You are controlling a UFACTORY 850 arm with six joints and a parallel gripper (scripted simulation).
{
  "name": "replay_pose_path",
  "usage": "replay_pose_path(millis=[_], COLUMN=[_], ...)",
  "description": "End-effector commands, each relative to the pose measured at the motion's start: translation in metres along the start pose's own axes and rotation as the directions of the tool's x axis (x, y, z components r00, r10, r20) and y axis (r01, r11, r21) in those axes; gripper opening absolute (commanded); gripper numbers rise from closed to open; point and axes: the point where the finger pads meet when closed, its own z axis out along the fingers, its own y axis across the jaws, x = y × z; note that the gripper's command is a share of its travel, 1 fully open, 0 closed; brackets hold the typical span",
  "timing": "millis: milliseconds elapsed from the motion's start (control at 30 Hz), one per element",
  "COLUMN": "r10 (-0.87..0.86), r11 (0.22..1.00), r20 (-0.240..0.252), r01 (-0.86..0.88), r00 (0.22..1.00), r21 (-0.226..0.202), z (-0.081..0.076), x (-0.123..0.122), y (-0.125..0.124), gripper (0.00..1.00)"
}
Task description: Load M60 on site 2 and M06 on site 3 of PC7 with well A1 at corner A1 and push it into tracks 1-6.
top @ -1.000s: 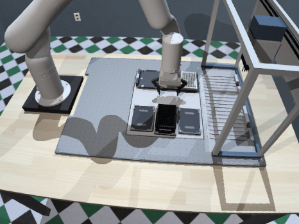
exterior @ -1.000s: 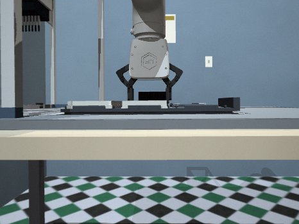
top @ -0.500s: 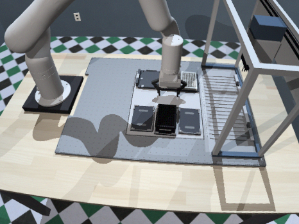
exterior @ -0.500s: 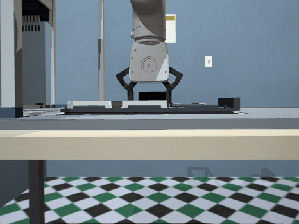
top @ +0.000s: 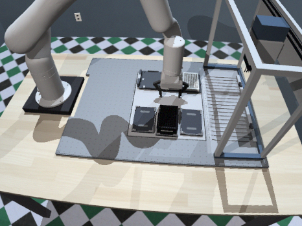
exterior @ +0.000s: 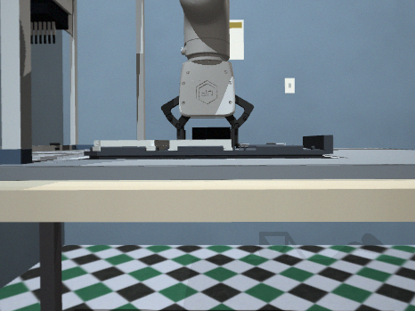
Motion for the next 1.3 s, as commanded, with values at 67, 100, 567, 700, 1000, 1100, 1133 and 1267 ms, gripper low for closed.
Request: replay_pose_path(millis=[67,100,567,700,1000,1100,1133,1267], r10=[0.000,0.000,0.000,0.000,0.000,0.000,0.000,0.000], r11=[1.000,1.000,1.000,1.000,1.000,1.000,1.000,1.000], r20=[0.000,0.000,0.000,0.000,0.000,0.000,0.000,0.000], r01=[0.000,0.000,0.000,0.000,0.000,0.000,0.000,0.000], r00=[1.000,1.000,1.000,1.000,1.000,1.000,1.000,1.000], r21=[0.002,0.002,0.002,0.002,0.002,0.002,0.002,0.002], z=[-0.001,-0.001,-0.001,-0.001,-0.001,-0.001,-0.001,-0.001], x=[-0.002,-0.002,-0.008,-0.010,-0.014,-0.015,-0.016,-0.018], y=[-0.001,-0.001,-0.001,-0.001,-0.001,-0.001,-0.001,-0.001], gripper=[1.00,1.00,1.00,1.00,1.00,1.00,1.00,1.00])
